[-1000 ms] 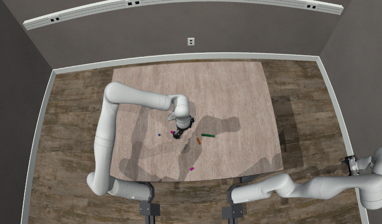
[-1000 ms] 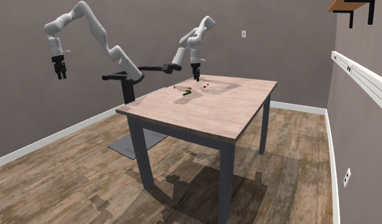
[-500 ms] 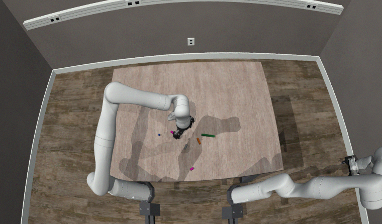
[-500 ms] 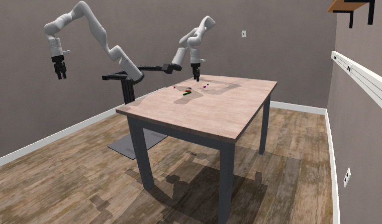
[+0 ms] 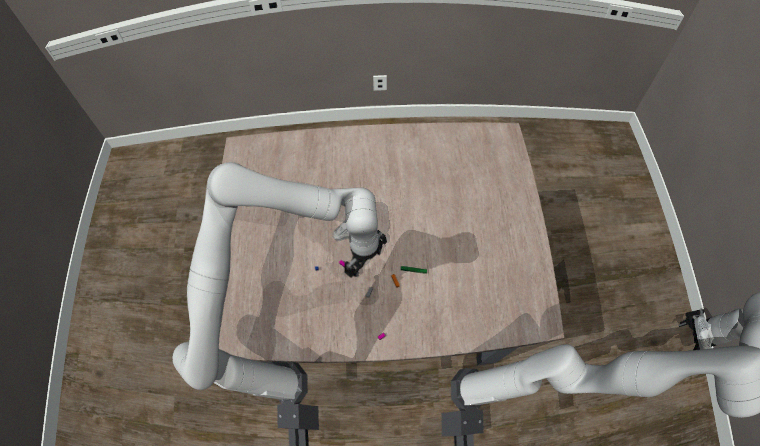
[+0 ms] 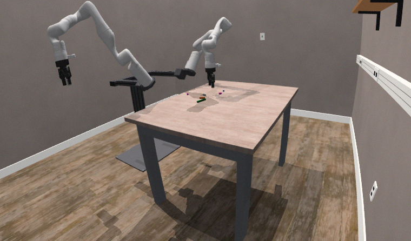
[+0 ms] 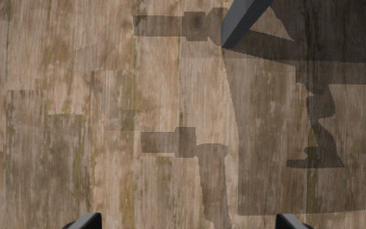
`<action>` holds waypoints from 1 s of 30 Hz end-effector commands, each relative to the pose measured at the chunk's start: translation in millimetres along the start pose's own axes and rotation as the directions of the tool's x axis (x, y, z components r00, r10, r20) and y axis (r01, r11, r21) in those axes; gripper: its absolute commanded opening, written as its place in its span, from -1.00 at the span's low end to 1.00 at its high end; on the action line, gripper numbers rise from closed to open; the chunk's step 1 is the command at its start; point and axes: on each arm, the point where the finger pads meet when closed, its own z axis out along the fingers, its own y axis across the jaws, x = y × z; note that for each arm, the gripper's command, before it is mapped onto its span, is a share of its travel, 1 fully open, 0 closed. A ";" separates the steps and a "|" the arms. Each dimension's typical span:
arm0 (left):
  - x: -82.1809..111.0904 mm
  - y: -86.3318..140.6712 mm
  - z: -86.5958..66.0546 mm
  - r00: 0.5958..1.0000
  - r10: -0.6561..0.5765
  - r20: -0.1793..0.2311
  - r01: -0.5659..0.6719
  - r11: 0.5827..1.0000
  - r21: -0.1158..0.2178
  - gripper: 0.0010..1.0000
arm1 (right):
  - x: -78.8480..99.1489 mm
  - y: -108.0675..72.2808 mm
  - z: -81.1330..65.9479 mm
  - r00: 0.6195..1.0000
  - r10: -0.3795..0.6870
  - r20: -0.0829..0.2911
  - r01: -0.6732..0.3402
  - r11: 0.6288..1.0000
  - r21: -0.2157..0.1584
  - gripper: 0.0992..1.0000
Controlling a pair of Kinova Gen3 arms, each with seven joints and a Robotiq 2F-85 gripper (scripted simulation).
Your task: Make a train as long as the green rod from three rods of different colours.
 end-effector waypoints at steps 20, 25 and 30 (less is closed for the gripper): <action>-0.2 0.6 -1.1 1.000 -0.002 0.000 0.002 1.000 -0.002 1.00 | -0.3 0.0 -0.5 1.000 0.000 0.001 0.000 1.000 -0.001 1.00; -1.1 -0.1 -1.0 1.000 -0.012 0.001 0.012 1.000 -0.001 1.00 | -0.3 0.0 -0.5 1.000 0.000 0.001 0.000 1.000 -0.001 1.00; -2.8 -1.3 -0.9 1.000 -0.028 0.002 0.028 1.000 0.001 1.00 | -0.3 0.0 -0.5 1.000 0.000 0.001 0.000 1.000 -0.001 1.00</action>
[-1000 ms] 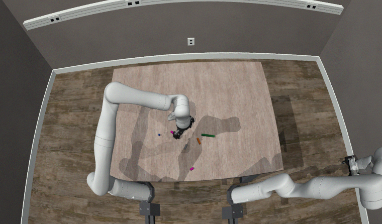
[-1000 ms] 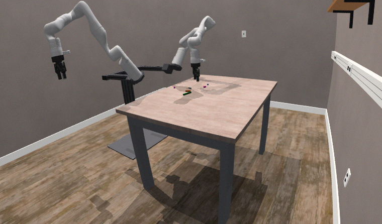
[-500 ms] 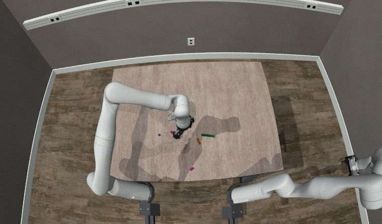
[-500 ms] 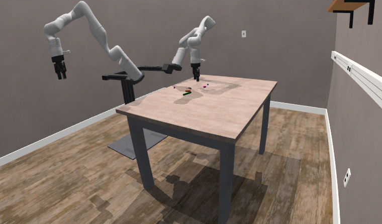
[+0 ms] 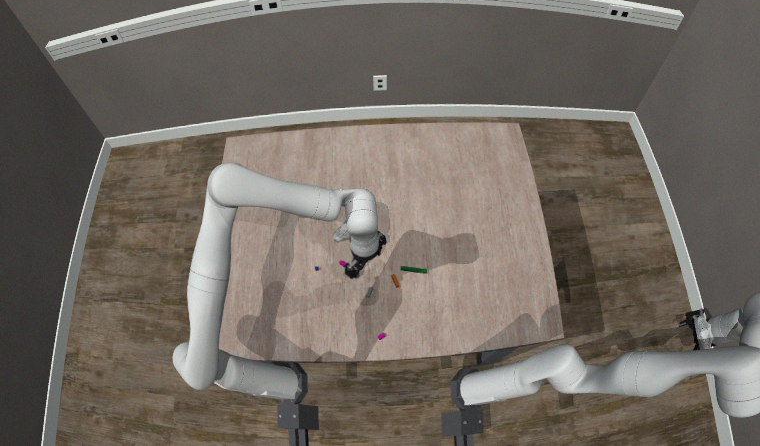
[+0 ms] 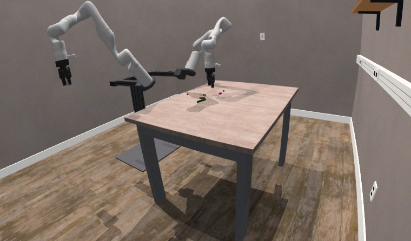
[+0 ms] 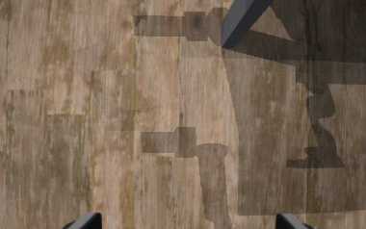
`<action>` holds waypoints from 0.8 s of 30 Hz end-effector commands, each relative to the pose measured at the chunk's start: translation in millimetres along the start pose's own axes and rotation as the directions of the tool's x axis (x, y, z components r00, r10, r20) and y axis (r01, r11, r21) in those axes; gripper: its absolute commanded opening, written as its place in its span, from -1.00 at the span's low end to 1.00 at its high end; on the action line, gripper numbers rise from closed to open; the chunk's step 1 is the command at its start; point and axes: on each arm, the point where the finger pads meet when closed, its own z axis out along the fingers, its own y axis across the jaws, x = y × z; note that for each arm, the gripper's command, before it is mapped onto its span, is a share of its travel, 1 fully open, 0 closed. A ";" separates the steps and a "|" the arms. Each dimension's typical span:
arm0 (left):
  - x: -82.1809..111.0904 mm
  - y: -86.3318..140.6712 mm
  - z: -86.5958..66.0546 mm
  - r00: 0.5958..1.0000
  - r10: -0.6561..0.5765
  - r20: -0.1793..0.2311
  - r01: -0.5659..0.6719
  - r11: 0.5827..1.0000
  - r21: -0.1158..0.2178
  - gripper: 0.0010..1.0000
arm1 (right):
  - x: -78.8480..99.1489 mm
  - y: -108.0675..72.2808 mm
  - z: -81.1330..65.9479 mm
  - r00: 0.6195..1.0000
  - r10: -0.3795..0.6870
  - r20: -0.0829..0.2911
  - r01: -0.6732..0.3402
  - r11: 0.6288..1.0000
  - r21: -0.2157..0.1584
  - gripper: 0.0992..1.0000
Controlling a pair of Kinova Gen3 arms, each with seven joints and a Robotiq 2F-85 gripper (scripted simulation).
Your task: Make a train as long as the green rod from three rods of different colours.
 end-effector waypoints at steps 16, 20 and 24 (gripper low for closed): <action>-14.8 -11.4 0.1 0.987 -0.162 0.006 0.162 0.987 0.018 1.00 | -0.3 0.0 -0.5 1.000 0.000 0.001 0.000 1.000 -0.001 1.00; -17.7 -13.9 0.3 0.980 -0.197 0.006 0.197 0.980 0.023 1.00 | -0.3 0.0 -0.5 1.000 0.000 0.001 0.000 1.000 -0.001 1.00; -24.3 -19.7 0.9 0.961 -0.276 0.005 0.275 0.961 0.032 1.00 | -0.3 0.0 -0.5 1.000 0.000 0.001 0.000 1.000 -0.001 1.00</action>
